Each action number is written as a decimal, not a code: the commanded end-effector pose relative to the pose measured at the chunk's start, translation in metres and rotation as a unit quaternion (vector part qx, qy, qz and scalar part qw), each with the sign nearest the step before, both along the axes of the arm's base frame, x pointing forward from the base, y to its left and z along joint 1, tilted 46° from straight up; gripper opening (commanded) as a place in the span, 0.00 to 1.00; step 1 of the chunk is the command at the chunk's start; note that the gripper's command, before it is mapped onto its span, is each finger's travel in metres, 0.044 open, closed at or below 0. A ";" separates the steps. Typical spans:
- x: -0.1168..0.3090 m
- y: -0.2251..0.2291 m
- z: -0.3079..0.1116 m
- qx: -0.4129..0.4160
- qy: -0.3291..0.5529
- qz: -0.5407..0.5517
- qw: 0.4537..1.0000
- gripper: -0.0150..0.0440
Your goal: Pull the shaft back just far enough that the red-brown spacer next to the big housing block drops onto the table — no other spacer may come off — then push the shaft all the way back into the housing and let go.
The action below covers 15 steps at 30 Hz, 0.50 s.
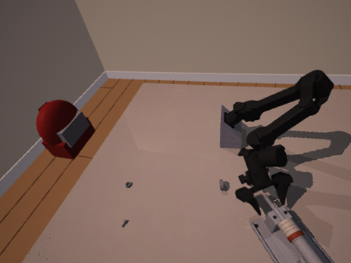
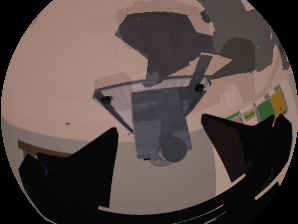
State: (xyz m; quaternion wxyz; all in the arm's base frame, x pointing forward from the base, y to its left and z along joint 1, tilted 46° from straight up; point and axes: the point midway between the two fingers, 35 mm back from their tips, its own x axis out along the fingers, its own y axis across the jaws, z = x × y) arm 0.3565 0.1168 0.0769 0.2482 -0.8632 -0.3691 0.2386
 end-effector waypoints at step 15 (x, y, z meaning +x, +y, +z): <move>0.000 0.000 0.000 0.000 0.000 0.000 1.000 0.28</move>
